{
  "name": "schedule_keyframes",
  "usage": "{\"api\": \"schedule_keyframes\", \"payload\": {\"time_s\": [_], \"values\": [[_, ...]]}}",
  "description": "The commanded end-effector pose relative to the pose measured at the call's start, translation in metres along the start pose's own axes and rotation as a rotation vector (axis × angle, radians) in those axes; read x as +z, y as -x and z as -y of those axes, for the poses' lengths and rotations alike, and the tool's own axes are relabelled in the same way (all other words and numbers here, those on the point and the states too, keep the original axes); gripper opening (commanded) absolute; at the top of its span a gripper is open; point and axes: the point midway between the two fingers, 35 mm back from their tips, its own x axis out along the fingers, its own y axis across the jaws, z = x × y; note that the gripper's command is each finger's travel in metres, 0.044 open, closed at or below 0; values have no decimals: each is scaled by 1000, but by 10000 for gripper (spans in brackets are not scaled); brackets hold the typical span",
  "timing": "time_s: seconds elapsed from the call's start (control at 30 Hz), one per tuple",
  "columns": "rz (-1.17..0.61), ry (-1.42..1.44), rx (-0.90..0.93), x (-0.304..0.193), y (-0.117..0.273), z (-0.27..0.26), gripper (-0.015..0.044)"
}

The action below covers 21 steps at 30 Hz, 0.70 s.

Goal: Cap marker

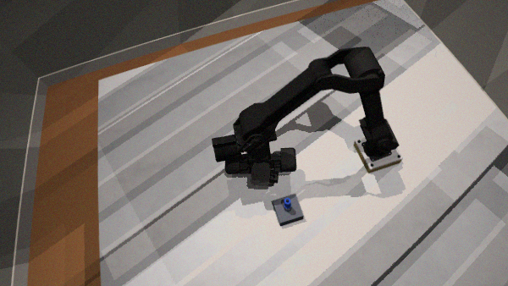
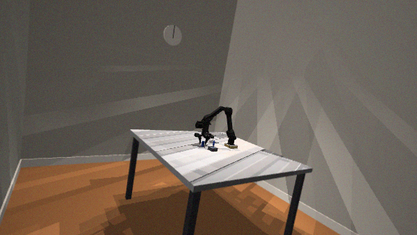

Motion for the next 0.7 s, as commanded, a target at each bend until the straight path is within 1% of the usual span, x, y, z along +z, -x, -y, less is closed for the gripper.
{"api": "schedule_keyframes", "payload": {"time_s": [0.0,0.13,0.43,0.53,0.67], "values": [[3,2,11,0,-5,-2,241],[3,2,11,0,-5,-2,136],[3,2,11,0,-5,-2,76],[3,2,11,0,-1,-1,0],[3,2,11,0,11,0,0]]}}
